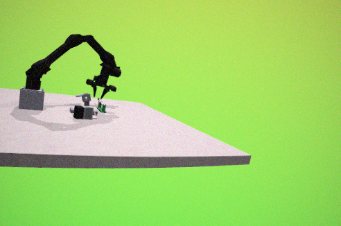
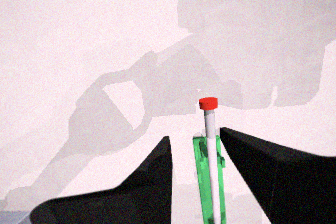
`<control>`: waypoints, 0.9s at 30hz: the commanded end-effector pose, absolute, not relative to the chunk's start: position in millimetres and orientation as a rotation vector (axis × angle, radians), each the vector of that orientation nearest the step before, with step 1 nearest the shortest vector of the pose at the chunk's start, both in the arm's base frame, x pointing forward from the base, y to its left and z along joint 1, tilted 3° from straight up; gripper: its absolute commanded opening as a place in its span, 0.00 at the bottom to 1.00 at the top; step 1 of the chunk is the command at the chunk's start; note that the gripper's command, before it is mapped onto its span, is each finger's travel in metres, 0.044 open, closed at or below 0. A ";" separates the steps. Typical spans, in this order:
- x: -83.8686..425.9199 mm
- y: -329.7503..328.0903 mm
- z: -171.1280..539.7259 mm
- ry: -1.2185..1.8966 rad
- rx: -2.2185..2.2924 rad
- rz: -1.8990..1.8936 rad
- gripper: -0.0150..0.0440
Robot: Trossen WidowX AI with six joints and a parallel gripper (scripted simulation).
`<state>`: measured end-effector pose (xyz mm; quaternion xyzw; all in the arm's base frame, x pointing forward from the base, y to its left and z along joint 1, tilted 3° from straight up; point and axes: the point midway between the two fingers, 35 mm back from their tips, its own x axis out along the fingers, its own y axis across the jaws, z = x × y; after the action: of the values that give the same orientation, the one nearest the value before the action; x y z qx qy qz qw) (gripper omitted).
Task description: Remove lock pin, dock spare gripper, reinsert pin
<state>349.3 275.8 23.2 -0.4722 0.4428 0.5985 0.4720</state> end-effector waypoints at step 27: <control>350.7 253.5 71.3 1.079 -1.169 1.446 0.68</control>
<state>343.2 267.9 56.1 -0.4691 0.4530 0.6003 0.4630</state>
